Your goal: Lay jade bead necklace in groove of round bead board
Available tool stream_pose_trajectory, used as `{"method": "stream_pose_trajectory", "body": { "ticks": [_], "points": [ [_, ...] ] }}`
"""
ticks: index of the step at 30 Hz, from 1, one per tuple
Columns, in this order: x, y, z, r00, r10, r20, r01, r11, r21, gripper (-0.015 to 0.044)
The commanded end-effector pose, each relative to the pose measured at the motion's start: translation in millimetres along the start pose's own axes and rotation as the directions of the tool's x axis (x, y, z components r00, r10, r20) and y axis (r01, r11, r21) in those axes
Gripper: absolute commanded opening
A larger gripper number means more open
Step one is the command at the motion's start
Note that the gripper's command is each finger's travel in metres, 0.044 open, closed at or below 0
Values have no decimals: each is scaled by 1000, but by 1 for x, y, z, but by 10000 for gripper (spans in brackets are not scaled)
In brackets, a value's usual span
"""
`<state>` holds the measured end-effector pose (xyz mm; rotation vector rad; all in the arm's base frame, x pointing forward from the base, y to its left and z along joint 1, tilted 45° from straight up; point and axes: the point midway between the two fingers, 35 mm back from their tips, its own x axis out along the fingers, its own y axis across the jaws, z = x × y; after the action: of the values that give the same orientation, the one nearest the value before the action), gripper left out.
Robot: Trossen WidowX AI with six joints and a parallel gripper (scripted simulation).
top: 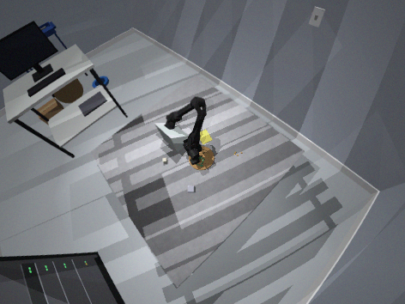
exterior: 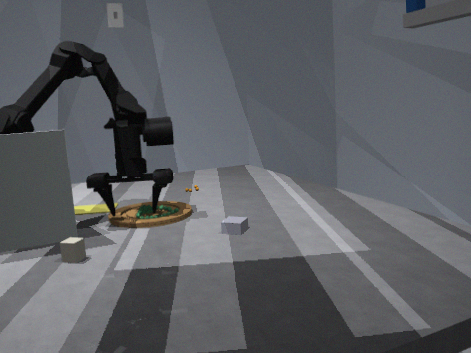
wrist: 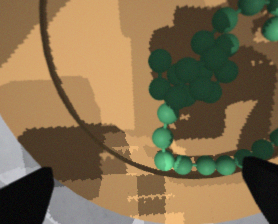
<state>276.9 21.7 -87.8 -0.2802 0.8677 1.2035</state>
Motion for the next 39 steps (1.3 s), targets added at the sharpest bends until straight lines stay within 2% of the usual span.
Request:
{"method": "stream_pose_trajectory", "body": {
  "ticks": [1,4,13,23,29,31,39],
  "points": [
    [-1,-1,1,1000,-1,5,1,1000,-7,440],
    [-4,-13,4,1000,-2,5,2,999,45,361],
    [-30,-76,22,1000,-5,5,3,937,349,125],
    [-35,-86,25,1000,-5,5,3,919,395,120],
    [-16,-85,26,1000,-5,6,2,919,395,120],
    [-24,-86,25,1000,-10,4,8,922,387,120],
    [-16,-86,26,1000,-9,5,6,921,389,120]
  ]
}}
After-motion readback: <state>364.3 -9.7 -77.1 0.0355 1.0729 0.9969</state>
